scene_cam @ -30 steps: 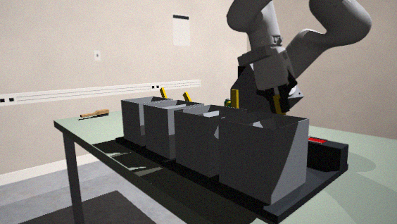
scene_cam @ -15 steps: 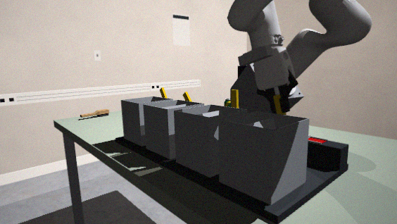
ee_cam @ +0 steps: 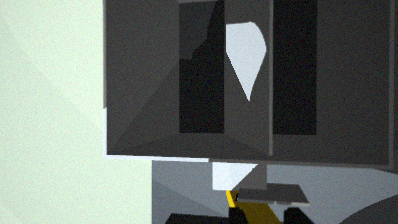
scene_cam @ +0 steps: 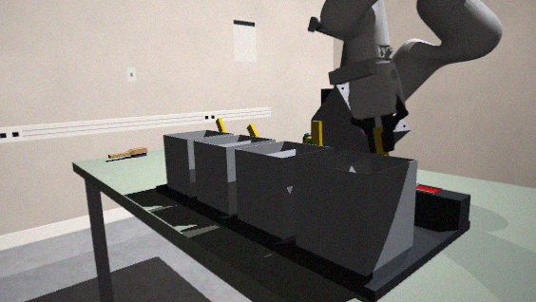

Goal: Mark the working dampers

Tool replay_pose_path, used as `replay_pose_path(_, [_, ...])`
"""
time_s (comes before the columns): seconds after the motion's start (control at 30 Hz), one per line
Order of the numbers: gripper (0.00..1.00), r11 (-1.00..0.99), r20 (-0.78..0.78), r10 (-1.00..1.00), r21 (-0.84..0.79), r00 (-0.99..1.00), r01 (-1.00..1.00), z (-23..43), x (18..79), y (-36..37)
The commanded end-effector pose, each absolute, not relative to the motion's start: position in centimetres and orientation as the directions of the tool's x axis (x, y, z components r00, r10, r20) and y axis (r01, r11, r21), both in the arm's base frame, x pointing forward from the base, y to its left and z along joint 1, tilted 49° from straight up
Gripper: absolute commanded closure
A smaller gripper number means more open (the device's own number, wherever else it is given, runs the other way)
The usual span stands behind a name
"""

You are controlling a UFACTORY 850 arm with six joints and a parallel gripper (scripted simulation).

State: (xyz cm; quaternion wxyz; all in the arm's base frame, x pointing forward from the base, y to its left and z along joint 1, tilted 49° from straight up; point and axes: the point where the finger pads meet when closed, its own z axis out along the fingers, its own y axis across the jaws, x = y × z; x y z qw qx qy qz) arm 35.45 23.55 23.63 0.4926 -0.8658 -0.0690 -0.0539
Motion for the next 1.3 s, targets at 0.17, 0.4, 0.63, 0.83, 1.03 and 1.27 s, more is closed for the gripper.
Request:
replay_pose_path(0.17, [0.81,-0.571,0.162,0.066,-0.803,0.985,0.171,24.31,35.36,23.96])
replay_pose_path(0.4, [0.81,-0.6,0.162,0.066,-0.782,0.985,0.169,24.6,35.3,24.18])
replay_pose_path(0.63, [0.81,-0.625,0.162,0.066,-0.762,0.985,0.168,24.85,35.25,24.37])
replay_pose_path(0.83, [0.81,-0.633,0.162,0.066,-0.756,0.985,0.167,24.93,35.23,24.44])
replay_pose_path(1.03, [0.81,-0.633,0.162,0.066,-0.755,0.985,0.167,24.93,35.23,24.44])
replay_pose_path(1.27, [0.81,-0.633,0.162,0.066,-0.755,0.985,0.167,24.93,35.23,24.44])
